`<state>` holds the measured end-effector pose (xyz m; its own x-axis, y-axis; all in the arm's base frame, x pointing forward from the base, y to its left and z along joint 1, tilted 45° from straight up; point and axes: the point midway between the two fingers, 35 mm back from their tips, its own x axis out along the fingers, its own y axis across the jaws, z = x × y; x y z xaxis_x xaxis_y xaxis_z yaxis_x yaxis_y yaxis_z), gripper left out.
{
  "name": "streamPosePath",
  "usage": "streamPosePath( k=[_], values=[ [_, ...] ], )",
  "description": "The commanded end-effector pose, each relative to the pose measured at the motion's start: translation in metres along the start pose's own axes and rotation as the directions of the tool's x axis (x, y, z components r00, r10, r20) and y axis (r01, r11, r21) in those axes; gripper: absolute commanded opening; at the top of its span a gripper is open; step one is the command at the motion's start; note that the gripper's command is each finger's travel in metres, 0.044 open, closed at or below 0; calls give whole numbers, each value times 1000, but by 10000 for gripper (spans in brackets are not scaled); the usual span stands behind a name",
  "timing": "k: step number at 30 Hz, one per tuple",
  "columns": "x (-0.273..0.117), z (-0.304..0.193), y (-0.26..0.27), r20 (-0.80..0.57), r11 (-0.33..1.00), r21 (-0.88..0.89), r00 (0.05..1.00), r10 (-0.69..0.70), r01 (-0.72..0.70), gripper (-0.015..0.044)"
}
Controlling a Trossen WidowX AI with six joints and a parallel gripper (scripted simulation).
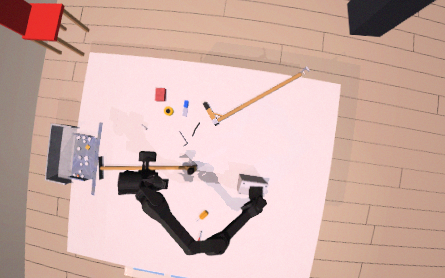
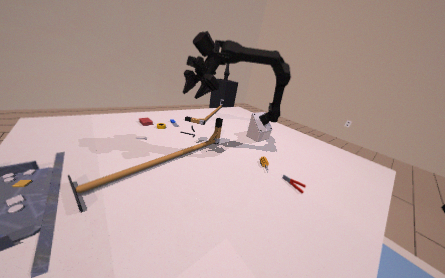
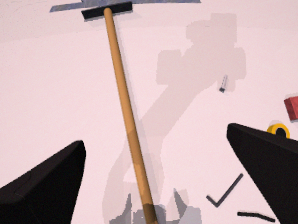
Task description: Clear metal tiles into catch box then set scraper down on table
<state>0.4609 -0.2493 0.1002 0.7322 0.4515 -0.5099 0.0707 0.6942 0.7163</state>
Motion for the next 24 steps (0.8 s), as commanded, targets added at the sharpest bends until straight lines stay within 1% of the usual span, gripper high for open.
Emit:
streamPosePath(
  k=[1, 24],
  values=[
    [17, -2, 5, -46, 1000, -16, 999, -1, 0, 440],
    [95, -30, 30, -278, 997, -75, 961, -4, -18, 440]
  ],
)
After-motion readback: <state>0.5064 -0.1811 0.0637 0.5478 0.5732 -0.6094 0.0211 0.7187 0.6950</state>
